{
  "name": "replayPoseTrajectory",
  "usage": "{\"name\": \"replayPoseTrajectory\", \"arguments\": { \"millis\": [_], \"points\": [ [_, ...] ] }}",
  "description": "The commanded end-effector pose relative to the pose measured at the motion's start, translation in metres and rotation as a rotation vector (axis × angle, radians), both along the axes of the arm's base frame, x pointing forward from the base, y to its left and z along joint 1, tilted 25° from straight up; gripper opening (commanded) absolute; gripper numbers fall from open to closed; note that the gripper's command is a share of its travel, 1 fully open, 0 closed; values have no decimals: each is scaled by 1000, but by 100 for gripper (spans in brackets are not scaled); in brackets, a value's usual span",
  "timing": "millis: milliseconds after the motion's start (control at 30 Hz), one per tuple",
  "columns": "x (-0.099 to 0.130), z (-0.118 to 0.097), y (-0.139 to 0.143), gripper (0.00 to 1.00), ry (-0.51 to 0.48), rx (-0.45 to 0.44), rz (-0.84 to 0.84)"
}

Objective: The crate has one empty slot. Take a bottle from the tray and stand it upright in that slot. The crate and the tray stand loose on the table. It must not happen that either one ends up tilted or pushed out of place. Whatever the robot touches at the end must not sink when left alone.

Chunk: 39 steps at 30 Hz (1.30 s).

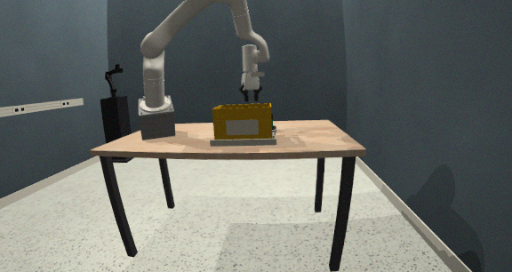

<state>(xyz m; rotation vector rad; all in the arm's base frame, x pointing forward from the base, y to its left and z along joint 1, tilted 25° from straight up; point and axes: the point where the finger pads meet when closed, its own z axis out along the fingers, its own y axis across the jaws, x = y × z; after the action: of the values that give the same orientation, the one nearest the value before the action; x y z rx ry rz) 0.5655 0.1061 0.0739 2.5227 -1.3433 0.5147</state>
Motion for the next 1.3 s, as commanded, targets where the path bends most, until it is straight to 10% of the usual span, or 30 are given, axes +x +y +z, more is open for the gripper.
{"name": "replayPoseTrajectory", "arguments": {
  "millis": [0,1267],
  "points": [
    [1,0,0,65,-2,1,0],
    [8,-31,-12,65,-2,1,0]
  ]
}}
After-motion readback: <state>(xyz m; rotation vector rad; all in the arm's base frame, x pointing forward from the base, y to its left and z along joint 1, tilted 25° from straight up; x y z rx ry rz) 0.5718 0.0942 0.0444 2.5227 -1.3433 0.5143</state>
